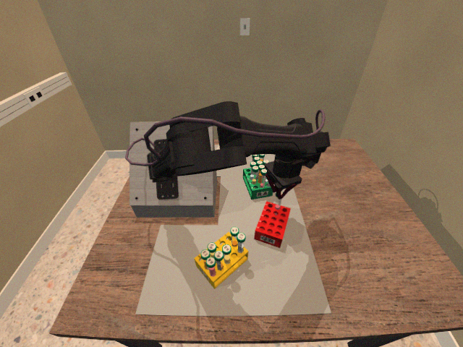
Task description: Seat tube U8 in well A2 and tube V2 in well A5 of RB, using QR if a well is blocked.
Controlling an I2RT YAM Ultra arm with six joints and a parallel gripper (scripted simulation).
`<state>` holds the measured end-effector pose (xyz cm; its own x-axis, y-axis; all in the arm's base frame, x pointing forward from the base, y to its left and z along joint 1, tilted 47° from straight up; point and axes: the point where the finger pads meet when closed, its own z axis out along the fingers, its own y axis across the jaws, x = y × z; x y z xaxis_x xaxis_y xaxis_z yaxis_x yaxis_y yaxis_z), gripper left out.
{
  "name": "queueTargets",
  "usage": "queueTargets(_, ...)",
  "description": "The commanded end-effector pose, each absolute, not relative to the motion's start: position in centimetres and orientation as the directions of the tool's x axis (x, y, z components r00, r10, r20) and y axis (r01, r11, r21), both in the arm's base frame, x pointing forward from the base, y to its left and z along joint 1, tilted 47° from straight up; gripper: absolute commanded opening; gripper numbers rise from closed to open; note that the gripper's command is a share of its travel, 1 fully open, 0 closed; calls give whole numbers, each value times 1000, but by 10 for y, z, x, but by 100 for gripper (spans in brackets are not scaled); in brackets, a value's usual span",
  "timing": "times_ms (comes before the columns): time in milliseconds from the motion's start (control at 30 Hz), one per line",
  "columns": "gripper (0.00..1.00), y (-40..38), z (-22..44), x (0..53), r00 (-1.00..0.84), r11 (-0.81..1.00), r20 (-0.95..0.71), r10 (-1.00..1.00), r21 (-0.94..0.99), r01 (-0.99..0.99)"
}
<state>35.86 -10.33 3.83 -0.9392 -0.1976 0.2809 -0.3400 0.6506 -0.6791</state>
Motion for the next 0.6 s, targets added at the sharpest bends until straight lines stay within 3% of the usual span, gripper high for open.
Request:
queueTargets(0, 30, -100, 40, 361, -938, 645, 276, -210, -682, -345)
queueTargets(567, 30, -77, 53, 367, -936, 649, 280, -215, -675, -351)
